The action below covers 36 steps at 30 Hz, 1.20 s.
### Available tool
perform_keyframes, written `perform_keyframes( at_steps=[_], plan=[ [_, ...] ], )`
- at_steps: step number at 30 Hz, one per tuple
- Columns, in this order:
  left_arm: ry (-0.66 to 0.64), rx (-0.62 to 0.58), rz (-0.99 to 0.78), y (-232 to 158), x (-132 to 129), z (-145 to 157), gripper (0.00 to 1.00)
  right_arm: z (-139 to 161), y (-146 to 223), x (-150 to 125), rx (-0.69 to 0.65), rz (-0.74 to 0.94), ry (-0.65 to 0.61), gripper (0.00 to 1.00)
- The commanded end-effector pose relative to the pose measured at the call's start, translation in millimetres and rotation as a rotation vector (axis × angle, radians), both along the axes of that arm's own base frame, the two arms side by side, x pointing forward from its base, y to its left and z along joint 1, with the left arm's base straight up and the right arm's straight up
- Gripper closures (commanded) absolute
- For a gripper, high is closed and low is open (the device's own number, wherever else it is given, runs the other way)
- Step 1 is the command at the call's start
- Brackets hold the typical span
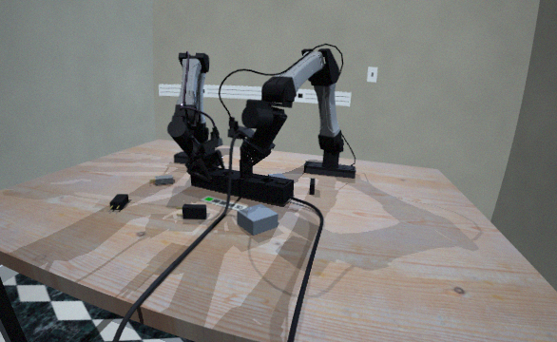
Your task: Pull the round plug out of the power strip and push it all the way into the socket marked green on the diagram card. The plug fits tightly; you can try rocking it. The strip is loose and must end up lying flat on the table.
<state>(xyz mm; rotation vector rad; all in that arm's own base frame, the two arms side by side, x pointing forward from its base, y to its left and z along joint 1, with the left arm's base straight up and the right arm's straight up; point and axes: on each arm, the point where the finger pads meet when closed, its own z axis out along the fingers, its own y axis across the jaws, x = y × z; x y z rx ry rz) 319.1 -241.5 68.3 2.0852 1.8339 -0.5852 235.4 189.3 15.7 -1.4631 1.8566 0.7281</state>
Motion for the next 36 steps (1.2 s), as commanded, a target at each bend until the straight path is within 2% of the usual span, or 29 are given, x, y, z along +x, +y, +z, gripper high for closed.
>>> perform_keyframes(
  at_steps=[1,3,8,12,17,20,24,30,36],
  plan=[
    [-0.134,-0.175,-0.011,-24.4,10.6,58.4,0.67,-50.5,-27.0,-29.2,-0.191,-0.053,0.173,0.27],
    [-0.134,-0.175,-0.011,-24.4,10.6,58.4,0.67,-50.5,-27.0,-29.2,-0.191,-0.053,0.173,0.27],
    [-0.290,-0.180,-0.030,-19.9,4.4,56.8,0.67,-49.5,-26.6,-27.4,-0.187,-0.059,0.166,0.27],
    [-0.224,-0.171,-0.027,-22.2,12.1,56.9,0.67,-48.5,-26.5,-26.5,-0.184,-0.060,0.163,0.27],
    [-0.016,-0.123,-0.004,-20.0,14.5,41.9,0.67,-42.1,-23.2,-19.6,-0.168,-0.051,0.132,0.27],
    [0.001,-0.137,0.002,-21.9,14.2,44.5,0.67,-40.6,-22.5,-18.7,-0.163,-0.049,0.127,0.27],
    [-0.104,-0.168,-0.007,-24.5,11.3,59.6,0.67,-50.1,-26.6,-29.1,-0.190,-0.052,0.171,0.27],
    [-0.289,-0.180,-0.030,-19.8,4.3,58.4,0.67,-50.2,-27.3,-30.0,-0.191,-0.058,0.178,0.27],
    [-0.183,-0.156,-0.024,-21.2,13.7,52.9,0.67,-46.2,-25.3,-23.6,-0.179,-0.054,0.148,0.27]
  ],
)
